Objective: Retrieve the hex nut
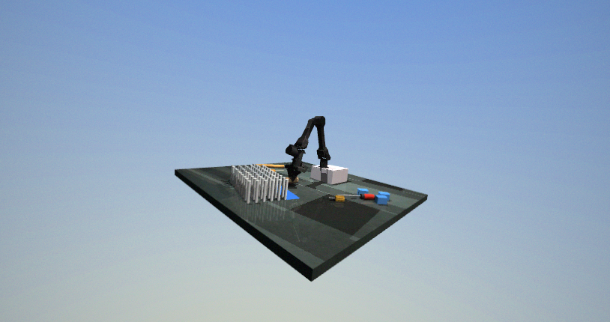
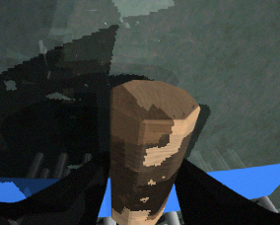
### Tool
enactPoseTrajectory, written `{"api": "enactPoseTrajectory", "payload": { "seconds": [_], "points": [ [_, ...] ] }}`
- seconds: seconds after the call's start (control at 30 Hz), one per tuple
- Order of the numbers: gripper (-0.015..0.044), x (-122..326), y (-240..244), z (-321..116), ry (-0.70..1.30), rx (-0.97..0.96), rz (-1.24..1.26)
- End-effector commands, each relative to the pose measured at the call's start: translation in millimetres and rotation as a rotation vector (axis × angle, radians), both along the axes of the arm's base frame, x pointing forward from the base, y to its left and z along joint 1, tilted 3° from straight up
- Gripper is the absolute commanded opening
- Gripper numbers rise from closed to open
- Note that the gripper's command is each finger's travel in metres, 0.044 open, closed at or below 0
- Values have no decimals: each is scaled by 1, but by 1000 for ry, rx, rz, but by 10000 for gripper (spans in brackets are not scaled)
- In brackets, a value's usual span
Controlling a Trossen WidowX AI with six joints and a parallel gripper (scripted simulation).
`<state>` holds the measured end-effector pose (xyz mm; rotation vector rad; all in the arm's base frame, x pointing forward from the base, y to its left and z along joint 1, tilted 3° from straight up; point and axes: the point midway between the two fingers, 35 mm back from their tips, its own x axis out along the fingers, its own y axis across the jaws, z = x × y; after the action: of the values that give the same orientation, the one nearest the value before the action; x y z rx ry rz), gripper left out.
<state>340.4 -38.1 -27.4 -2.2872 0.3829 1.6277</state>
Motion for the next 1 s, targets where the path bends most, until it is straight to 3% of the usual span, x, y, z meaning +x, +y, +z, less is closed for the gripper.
{"api": "enactPoseTrajectory", "payload": {
  "seconds": [0.0, 0.97],
  "points": [
    [0, 4, -1, 0, -2, 2, 4],
    [0, 20, -7, 1, -3, 1, 4]
  ]
}}
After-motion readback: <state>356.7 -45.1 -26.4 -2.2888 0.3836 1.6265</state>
